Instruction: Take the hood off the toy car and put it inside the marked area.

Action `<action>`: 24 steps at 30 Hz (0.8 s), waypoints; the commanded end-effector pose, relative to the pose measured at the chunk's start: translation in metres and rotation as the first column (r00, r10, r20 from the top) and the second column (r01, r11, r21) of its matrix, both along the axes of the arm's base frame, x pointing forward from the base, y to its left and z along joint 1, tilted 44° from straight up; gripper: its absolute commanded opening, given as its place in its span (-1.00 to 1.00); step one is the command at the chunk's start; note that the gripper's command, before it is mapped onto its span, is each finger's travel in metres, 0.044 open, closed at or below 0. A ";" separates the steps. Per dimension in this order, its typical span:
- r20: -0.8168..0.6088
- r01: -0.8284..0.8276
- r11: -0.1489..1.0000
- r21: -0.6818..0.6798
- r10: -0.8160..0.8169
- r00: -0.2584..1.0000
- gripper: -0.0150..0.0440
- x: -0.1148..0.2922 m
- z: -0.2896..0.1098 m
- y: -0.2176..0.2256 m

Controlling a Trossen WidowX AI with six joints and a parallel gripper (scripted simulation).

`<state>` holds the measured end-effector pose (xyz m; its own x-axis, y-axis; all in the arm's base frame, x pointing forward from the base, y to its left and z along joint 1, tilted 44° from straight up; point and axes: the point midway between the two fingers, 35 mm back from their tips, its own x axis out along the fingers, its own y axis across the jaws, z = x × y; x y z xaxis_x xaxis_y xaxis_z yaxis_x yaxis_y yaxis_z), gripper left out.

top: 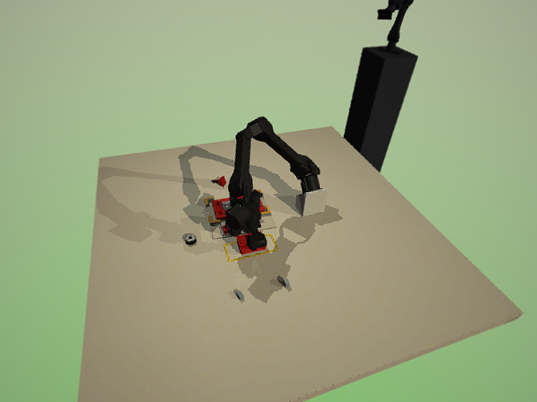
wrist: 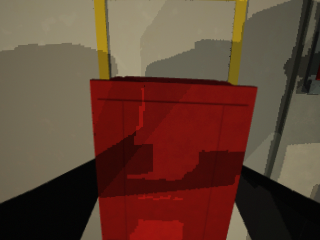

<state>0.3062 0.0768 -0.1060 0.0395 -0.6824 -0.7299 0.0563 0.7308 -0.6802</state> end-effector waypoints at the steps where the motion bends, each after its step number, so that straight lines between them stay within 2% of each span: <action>1: 0.001 -0.005 1.000 -0.005 0.005 1.000 -0.49 0.001 -0.001 -0.002; 24: 0.001 -0.005 1.000 -0.006 0.005 1.000 -0.49 0.001 -0.009 -0.010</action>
<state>0.3067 0.0683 -0.1146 0.0397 -0.6828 -0.7296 0.0563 0.7305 -0.6806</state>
